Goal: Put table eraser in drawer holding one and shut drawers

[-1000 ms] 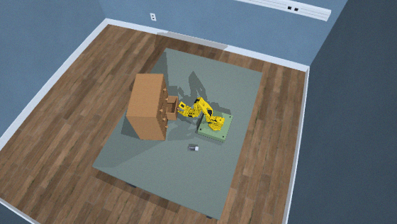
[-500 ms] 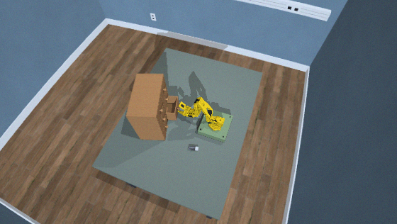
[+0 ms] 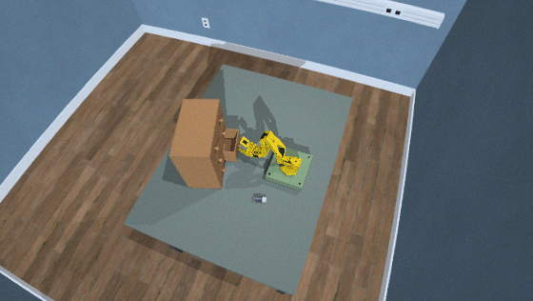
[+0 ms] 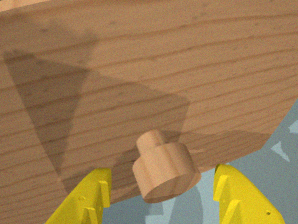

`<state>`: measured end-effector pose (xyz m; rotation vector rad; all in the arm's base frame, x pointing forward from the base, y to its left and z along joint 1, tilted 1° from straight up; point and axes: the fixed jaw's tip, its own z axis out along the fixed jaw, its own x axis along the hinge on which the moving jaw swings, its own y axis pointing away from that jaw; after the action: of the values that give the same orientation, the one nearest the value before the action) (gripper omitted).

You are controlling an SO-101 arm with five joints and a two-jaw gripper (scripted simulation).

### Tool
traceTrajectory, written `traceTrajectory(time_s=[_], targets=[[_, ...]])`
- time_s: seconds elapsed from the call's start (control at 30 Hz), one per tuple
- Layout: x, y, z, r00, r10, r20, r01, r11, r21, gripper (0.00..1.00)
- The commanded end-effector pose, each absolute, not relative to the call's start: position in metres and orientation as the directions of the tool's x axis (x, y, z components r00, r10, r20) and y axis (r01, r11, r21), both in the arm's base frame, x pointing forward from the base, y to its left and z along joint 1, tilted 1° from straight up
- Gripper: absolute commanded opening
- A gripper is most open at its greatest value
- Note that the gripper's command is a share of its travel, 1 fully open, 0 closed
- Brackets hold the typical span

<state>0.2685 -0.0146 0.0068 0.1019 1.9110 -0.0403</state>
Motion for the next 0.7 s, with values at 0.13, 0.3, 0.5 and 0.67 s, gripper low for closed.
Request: traceTrajectory(time_s=[0.13,0.3,0.5,0.67], targets=[[0.2694,-0.0125,0.0089,-0.333,0.042,-0.942,0.081,0.997,0.016,0.21],[0.2696,-0.0125,0.0098,-0.333,0.042,-0.942,0.081,0.997,0.016,0.21],[0.2698,-0.0125,0.0106,-0.333,0.042,-0.942,0.081,0.997,0.016,0.21],[0.2698,-0.0126,0.0110,-0.333,0.042,-0.942,0.081,0.997,0.016,0.21]])
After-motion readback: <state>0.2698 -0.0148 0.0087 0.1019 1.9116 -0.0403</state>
